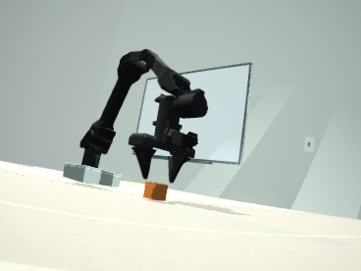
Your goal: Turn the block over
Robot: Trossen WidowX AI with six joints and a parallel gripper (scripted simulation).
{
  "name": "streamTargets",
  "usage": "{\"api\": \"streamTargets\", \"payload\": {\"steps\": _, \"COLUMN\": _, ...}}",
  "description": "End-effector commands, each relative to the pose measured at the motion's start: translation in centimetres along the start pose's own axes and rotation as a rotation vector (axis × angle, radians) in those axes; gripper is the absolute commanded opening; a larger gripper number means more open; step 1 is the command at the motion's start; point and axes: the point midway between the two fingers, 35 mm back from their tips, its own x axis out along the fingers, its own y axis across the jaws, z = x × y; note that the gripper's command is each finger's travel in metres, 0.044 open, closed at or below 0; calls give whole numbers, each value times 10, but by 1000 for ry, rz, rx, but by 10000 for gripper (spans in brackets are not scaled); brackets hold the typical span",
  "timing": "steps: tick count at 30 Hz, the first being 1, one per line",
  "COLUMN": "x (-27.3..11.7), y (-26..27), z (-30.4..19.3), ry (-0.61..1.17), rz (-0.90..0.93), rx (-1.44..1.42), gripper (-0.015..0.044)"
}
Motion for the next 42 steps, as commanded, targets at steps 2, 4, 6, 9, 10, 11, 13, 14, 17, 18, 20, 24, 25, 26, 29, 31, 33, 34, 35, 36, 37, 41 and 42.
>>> {"api": "streamTargets", "payload": {"steps": 2, "x": 12, "y": -1, "z": -3, "ry": 16, "rz": -4, "rx": 5, "gripper": 440}}
{"api": "streamTargets", "payload": {"steps": 4, "x": 15, "y": -1, "z": -3, "ry": 16, "rz": -4, "rx": 5, "gripper": 440}}
{"api": "streamTargets", "payload": {"steps": 6, "x": 19, "y": -1, "z": -3, "ry": 16, "rz": -4, "rx": 5, "gripper": 440}}
{"api": "streamTargets", "payload": {"steps": 9, "x": 22, "y": -1, "z": -4, "ry": 16, "rz": -4, "rx": 5, "gripper": 440}}
{"api": "streamTargets", "payload": {"steps": 10, "x": 23, "y": -1, "z": -4, "ry": 16, "rz": -4, "rx": 5, "gripper": 440}}
{"api": "streamTargets", "payload": {"steps": 11, "x": 23, "y": -1, "z": -4, "ry": 16, "rz": -4, "rx": 5, "gripper": 414}}
{"api": "streamTargets", "payload": {"steps": 13, "x": 23, "y": -1, "z": -4, "ry": 16, "rz": -4, "rx": 5, "gripper": 361}}
{"api": "streamTargets", "payload": {"steps": 14, "x": 23, "y": -1, "z": -4, "ry": 16, "rz": -4, "rx": 5, "gripper": 335}}
{"api": "streamTargets", "payload": {"steps": 17, "x": 23, "y": -1, "z": -4, "ry": 16, "rz": -4, "rx": 5, "gripper": 256}}
{"api": "streamTargets", "payload": {"steps": 18, "x": 23, "y": -1, "z": -4, "ry": 16, "rz": -4, "rx": 5, "gripper": 230}}
{"api": "streamTargets", "payload": {"steps": 20, "x": 23, "y": -1, "z": -4, "ry": 16, "rz": -4, "rx": 5, "gripper": 177}}
{"api": "streamTargets", "payload": {"steps": 24, "x": 23, "y": -1, "z": -4, "ry": 16, "rz": -4, "rx": 5, "gripper": 151}}
{"api": "streamTargets", "payload": {"steps": 25, "x": 23, "y": -1, "z": -4, "ry": 16, "rz": -4, "rx": 5, "gripper": 144}}
{"api": "streamTargets", "payload": {"steps": 26, "x": 23, "y": -1, "z": -4, "ry": 16, "rz": -4, "rx": 5, "gripper": 138}}
{"api": "streamTargets", "payload": {"steps": 29, "x": 23, "y": -1, "z": -4, "ry": 16, "rz": -4, "rx": 5, "gripper": 118}}
{"api": "streamTargets", "payload": {"steps": 31, "x": 23, "y": -1, "z": -4, "ry": 16, "rz": -4, "rx": 5, "gripper": 104}}
{"api": "streamTargets", "payload": {"steps": 33, "x": 23, "y": -1, "z": -4, "ry": 16, "rz": -4, "rx": 5, "gripper": 91}}
{"api": "streamTargets", "payload": {"steps": 34, "x": 23, "y": -1, "z": -4, "ry": 16, "rz": -4, "rx": 5, "gripper": 84}}
{"api": "streamTargets", "payload": {"steps": 35, "x": 23, "y": -1, "z": -4, "ry": 16, "rz": -4, "rx": 5, "gripper": 78}}
{"api": "streamTargets", "payload": {"steps": 36, "x": 23, "y": -1, "z": -4, "ry": 16, "rz": -4, "rx": 5, "gripper": 71}}
{"api": "streamTargets", "payload": {"steps": 37, "x": 23, "y": -1, "z": -4, "ry": 16, "rz": -4, "rx": 5, "gripper": 64}}
{"api": "streamTargets", "payload": {"steps": 41, "x": 4, "y": -1, "z": -3, "ry": 16, "rz": -5, "rx": 5, "gripper": 0}}
{"api": "streamTargets", "payload": {"steps": 42, "x": -2, "y": -1, "z": -3, "ry": 16, "rz": -5, "rx": 5, "gripper": 0}}
